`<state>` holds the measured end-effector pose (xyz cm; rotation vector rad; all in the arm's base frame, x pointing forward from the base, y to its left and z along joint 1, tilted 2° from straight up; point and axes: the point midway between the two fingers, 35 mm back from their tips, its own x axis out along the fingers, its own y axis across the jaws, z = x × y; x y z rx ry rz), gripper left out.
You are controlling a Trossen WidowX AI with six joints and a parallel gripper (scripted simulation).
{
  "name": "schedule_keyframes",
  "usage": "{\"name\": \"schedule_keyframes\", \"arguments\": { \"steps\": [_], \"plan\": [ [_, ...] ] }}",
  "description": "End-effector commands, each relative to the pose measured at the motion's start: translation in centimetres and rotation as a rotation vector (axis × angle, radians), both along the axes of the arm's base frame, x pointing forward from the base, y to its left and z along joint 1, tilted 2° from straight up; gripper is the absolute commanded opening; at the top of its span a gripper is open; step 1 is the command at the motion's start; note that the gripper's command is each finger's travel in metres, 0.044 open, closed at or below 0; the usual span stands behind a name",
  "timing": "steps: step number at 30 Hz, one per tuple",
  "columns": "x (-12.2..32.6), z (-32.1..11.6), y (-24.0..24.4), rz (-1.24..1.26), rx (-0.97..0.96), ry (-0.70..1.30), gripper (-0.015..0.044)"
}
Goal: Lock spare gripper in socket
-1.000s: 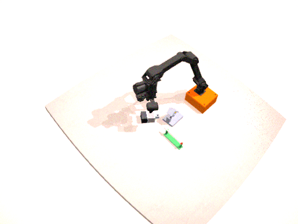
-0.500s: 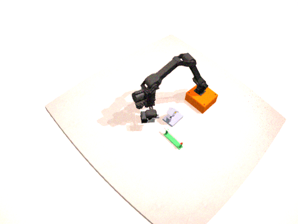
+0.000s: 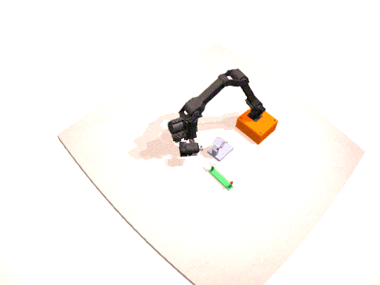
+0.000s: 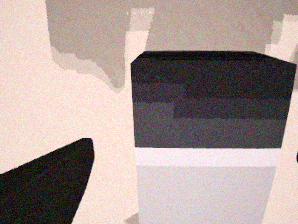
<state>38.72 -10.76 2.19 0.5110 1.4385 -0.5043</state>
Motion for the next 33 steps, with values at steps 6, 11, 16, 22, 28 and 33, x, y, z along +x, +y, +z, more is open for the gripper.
{"name": "schedule_keyframes", "arguments": {
  "steps": [6, 11, 16, 22, 28, 33],
  "plan": [
    [-0.2, -1.8, -0.1, 0.003, -0.002, 0.014, 0.0440],
    [-0.2, -2.6, -0.1, 0.003, -0.002, 0.014, 0.0440],
    [-0.2, -3.0, -0.1, 0.003, -0.002, 0.014, 0.0440],
    [-0.2, -3.0, -0.1, 0.003, -0.002, 0.014, 0.0387],
    [-0.2, -3.0, -0.1, 0.003, -0.002, 0.014, 0.0269],
    [-0.2, -3.0, -0.1, 0.003, -0.002, 0.014, 0.0236]
  ]
}}
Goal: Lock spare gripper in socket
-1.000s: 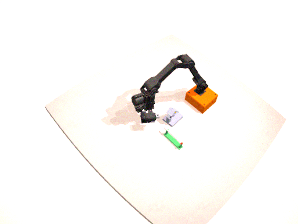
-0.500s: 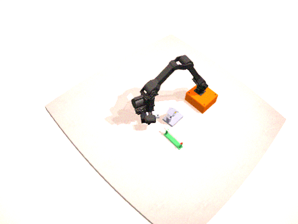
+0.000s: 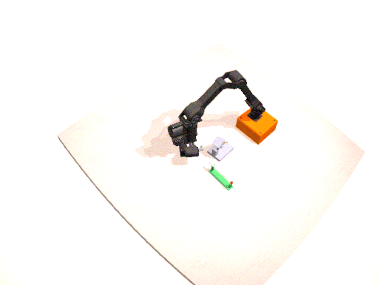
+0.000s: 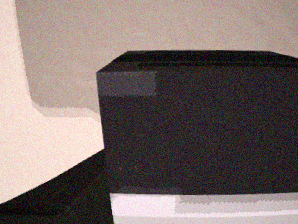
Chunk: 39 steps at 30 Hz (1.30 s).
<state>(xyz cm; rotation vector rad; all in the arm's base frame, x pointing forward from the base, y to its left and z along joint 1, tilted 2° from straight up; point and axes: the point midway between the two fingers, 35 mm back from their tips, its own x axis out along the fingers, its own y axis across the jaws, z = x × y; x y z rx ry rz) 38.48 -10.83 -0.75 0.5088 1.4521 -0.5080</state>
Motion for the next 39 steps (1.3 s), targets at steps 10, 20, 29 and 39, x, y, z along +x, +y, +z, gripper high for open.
{"name": "schedule_keyframes", "arguments": {
  "steps": [10, 20, 29, 39],
  "plan": [
    [-0.1, 3.2, 0.0, 0.003, -0.003, 0.000, 0.0000],
    [-0.3, 4.1, 0.1, -0.063, 0.004, 0.006, 0.0000],
    [-0.5, 4.2, -0.1, -0.293, 0.015, 0.001, 0.0000],
    [-0.6, 4.3, -0.3, -0.549, 0.028, -0.004, 0.0000]
  ]
}}
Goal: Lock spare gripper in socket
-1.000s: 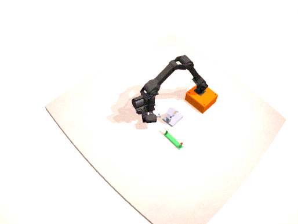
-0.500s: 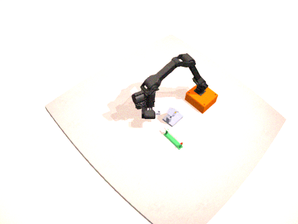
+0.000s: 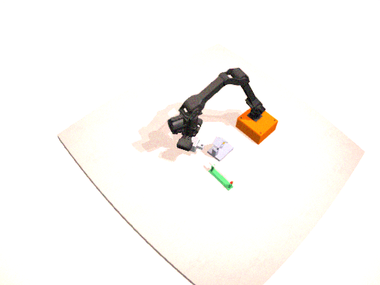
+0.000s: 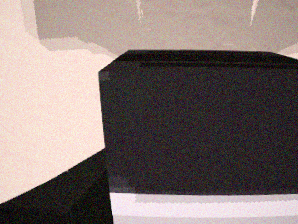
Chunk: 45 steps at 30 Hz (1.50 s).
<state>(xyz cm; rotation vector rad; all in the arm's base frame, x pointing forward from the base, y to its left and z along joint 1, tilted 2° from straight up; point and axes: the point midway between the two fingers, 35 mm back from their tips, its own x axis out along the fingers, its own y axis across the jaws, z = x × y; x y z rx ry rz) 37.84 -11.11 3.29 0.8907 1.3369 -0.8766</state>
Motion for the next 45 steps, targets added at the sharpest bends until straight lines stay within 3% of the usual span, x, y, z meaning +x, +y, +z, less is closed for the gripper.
{"name": "schedule_keyframes", "arguments": {
  "steps": [1, 45],
  "plan": [
    [0.00, 0.24, -0.09, -0.086, 0.002, -0.008, 0.0000],
    [-0.73, 0.53, -1.01, -1.208, 0.052, -0.030, 0.0000]
  ]
}}
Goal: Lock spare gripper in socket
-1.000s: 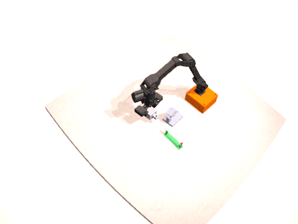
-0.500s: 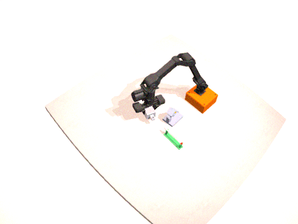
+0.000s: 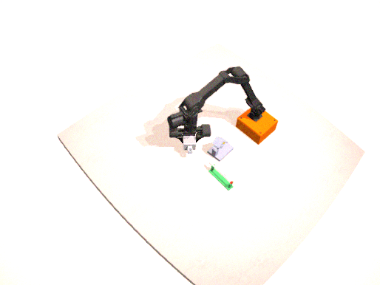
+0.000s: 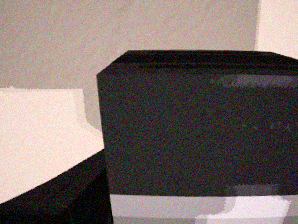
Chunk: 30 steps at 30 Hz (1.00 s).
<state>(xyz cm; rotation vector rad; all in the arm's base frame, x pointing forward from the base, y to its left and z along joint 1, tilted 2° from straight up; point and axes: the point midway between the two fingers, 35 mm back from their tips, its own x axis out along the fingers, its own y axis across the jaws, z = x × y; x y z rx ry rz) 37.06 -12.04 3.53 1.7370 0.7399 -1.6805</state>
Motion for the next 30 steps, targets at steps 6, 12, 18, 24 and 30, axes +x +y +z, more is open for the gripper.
{"name": "schedule_keyframes", "arguments": {
  "steps": [6, 12, 18, 24, 30],
  "plan": [
    [-0.05, 0.33, -0.20, -0.210, 0.007, -0.014, 0.0000],
    [-0.15, 0.37, -0.32, -0.361, 0.014, -0.017, 0.0000],
    [-0.25, 0.41, -0.44, -0.511, 0.020, -0.020, 0.0000],
    [-0.35, 0.45, -0.56, -0.661, 0.027, -0.023, 0.0000],
    [-0.45, 0.49, -0.68, -0.812, 0.034, -0.026, 0.0000]
  ]
}}
